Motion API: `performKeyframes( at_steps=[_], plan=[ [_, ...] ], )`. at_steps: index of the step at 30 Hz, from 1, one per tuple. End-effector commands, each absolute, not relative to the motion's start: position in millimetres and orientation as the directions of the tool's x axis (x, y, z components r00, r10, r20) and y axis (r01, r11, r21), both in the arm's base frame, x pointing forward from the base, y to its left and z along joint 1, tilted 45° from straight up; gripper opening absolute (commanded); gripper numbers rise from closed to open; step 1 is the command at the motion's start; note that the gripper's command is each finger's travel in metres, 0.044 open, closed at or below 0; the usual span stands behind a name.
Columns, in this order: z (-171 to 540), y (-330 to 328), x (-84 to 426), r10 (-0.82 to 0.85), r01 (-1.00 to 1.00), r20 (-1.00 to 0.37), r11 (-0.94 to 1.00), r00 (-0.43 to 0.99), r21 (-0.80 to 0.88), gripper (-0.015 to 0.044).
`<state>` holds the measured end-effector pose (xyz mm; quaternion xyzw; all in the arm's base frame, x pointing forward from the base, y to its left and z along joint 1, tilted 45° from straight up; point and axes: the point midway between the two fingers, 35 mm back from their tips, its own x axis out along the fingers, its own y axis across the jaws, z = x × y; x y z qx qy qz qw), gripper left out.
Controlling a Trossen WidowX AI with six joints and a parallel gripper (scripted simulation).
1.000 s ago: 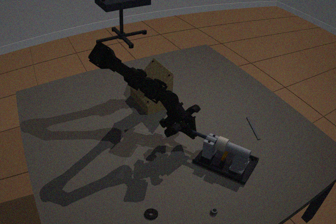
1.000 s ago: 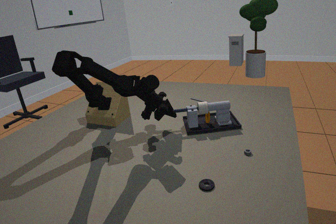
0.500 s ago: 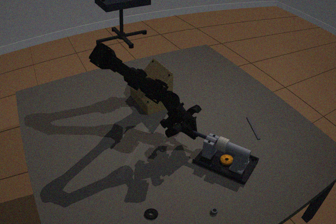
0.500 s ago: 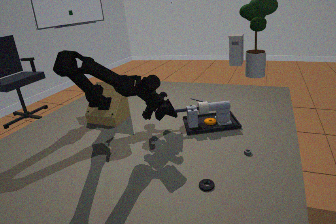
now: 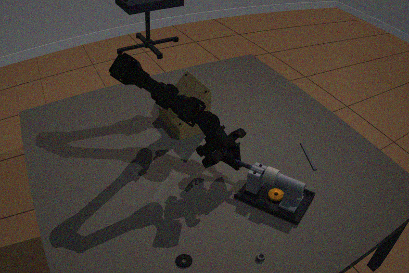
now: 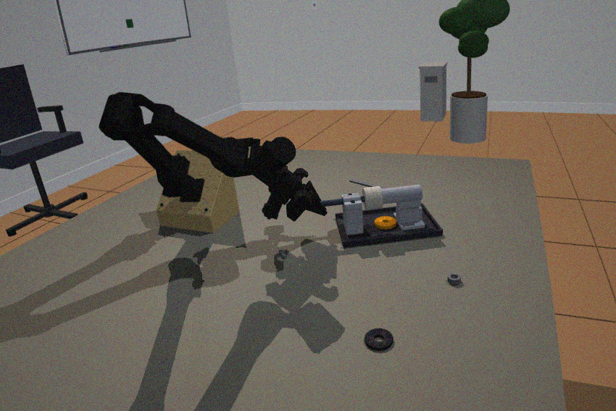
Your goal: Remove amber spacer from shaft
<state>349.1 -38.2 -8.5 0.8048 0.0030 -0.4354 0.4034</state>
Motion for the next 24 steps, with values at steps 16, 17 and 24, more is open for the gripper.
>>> performKeyframes(
  at_steps=[16,17,24],
  plan=[
    [-11.2,-36.5,354.9,-0.343,0.356,-0.705,-0.678,0.621,0.643,0.0],
    [-11.3,-36.4,355.2,-0.343,0.356,-0.705,-0.678,0.621,0.643,0.0],
    [-11.8,-36.0,357.0,-0.343,0.356,-0.705,-0.678,0.621,0.643,0.0]
  ],
)
